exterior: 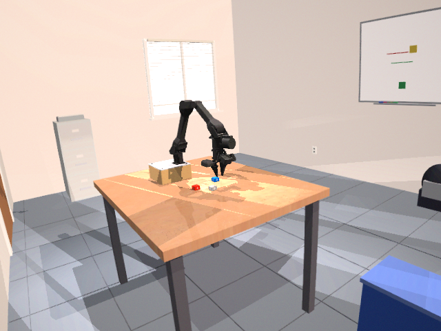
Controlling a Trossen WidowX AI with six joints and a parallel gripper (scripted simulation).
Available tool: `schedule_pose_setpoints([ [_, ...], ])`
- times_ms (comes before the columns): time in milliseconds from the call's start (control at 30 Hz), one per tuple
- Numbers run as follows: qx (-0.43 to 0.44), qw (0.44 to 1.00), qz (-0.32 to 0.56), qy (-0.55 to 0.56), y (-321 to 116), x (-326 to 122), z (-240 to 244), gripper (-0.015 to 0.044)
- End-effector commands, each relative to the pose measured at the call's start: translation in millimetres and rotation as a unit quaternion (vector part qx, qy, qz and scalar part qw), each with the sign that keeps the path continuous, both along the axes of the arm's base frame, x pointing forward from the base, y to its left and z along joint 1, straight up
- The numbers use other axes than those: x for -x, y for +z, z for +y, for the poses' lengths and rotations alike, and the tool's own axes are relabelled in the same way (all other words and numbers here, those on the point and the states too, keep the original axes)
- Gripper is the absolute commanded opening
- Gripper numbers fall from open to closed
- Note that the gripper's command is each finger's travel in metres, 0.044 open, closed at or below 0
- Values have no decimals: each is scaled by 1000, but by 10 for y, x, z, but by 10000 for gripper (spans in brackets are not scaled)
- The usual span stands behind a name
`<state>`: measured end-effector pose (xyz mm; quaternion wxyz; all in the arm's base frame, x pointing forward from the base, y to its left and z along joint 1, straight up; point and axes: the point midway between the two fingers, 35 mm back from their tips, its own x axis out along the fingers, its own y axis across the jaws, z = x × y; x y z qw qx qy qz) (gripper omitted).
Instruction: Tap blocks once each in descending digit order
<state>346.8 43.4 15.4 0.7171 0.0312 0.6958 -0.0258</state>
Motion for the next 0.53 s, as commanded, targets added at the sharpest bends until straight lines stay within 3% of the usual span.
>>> schedule_pose_setpoints([
  [0, -6, 1000, -7, 13, 259, 236, 608, 256],
  [200, -7, 1000, 1, 6, 569, 771, 1282, 400],
  [500, -6, 1000, 4, 2, 630, 901, 1391, 400],
])
